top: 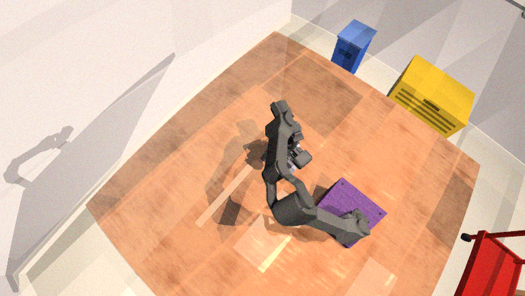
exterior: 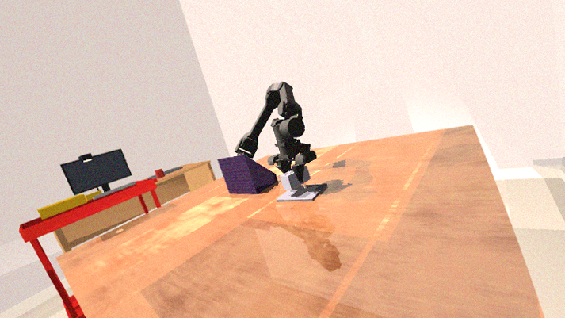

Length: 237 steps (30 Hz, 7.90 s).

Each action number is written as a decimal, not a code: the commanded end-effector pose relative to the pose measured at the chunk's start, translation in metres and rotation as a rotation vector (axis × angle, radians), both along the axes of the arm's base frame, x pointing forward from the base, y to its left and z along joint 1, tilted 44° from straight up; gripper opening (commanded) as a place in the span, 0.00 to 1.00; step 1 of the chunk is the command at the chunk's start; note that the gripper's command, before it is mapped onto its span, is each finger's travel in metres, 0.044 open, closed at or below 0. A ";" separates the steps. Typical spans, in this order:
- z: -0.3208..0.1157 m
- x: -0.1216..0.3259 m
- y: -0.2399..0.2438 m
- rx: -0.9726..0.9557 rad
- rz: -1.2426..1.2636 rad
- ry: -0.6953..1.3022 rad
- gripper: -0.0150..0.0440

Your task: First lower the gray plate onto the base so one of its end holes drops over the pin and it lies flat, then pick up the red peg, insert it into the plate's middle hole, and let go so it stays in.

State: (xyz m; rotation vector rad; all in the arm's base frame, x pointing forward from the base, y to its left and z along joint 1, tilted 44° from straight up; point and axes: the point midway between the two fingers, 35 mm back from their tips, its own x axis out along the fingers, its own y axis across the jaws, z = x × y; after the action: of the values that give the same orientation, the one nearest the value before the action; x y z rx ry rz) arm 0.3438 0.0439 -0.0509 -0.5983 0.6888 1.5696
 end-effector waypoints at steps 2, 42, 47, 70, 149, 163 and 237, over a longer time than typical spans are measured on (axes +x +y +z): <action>-0.005 0.000 0.005 0.003 -0.003 0.001 0.25; 0.003 0.004 -0.004 -0.003 -0.001 0.000 1.00; 0.063 0.011 -0.062 -0.003 -0.003 0.001 1.00; 0.140 -0.033 -0.018 -0.123 -0.810 0.764 1.00; 0.128 -0.130 0.100 -0.271 -1.797 1.718 1.00; 0.119 -0.132 0.109 -0.270 -1.795 1.722 0.78; 0.153 -0.087 0.042 -0.275 -1.813 1.706 0.25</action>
State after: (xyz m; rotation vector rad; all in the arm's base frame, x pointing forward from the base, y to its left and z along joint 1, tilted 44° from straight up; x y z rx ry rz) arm 0.2489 0.0900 0.1050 1.2475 1.8498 -0.1830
